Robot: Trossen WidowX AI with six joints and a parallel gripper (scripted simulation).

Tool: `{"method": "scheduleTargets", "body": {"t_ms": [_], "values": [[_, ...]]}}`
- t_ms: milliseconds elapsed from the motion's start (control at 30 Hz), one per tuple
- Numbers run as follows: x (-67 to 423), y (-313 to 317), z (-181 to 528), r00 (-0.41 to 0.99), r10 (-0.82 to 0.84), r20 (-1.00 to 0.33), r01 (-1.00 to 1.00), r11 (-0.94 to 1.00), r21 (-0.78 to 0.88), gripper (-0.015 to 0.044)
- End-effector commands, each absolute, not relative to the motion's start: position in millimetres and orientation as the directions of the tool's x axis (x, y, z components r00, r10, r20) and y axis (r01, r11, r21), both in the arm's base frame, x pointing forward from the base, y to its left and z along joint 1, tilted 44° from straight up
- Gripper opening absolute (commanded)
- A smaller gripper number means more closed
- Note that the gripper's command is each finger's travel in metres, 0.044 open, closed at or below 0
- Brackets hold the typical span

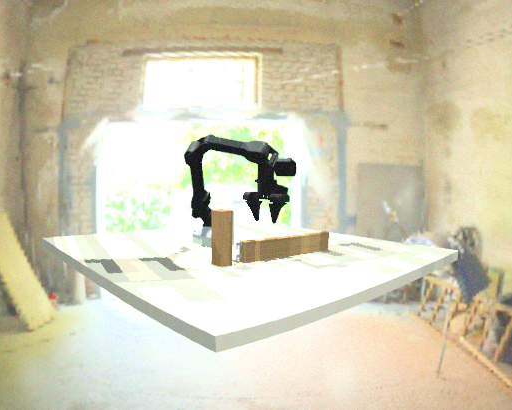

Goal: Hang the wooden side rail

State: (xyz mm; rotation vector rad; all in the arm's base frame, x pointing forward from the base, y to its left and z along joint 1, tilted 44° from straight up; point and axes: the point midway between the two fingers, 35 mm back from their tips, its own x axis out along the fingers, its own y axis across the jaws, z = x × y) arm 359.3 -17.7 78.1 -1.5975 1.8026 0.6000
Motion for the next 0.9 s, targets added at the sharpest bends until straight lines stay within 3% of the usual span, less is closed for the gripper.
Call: {"method": "scheduleTargets", "body": {"t_ms": [0, 867], "values": [[354, -37, 61, -0.068, -0.692, -0.719, -0.985, 0.16, -0.061, 0.044], [353, -63, 35, -0.067, -0.692, -0.719, -0.985, 0.16, -0.061, 0.044]]}}
